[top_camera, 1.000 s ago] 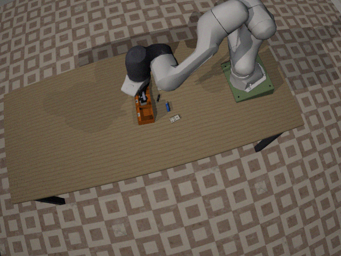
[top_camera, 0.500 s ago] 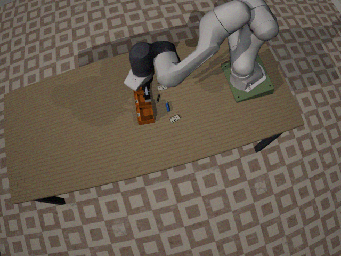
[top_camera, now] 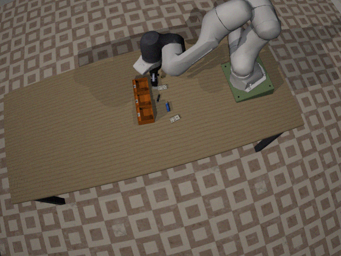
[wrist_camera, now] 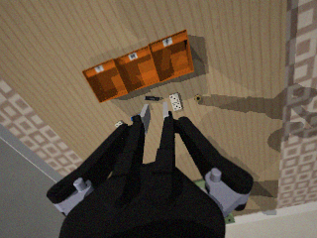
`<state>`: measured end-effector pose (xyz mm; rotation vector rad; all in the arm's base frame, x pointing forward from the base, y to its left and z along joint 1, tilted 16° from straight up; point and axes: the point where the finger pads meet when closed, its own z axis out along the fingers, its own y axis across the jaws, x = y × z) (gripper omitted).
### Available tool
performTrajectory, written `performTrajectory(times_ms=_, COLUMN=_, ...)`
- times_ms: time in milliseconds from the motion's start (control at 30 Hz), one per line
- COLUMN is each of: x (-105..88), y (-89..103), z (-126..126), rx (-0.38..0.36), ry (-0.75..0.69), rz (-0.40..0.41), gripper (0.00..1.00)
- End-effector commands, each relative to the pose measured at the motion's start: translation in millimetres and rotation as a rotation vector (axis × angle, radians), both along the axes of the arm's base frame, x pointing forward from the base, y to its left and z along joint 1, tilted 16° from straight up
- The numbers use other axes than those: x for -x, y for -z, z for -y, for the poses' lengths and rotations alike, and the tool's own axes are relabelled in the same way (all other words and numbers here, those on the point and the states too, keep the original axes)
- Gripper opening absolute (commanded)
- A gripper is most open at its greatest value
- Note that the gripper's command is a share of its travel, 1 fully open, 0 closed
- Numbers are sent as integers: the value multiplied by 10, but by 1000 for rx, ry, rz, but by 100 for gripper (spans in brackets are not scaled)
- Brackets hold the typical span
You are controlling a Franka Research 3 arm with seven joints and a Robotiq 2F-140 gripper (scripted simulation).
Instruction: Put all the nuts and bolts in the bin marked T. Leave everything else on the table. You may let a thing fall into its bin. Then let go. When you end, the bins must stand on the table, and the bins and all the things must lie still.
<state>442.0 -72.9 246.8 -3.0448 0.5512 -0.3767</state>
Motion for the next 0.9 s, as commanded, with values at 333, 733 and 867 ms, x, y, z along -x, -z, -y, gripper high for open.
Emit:
performTrajectory(times_ms=333, x=346, y=472, z=715, rx=16, ry=-41, rz=28, gripper=19)
performTrajectory(times_ms=733, x=482, y=659, z=1032, rx=16, ry=-41, rz=28, gripper=19)
performTrajectory(times_ms=867, x=477, y=658, z=1026, rx=16, ry=-41, rz=28, gripper=19)
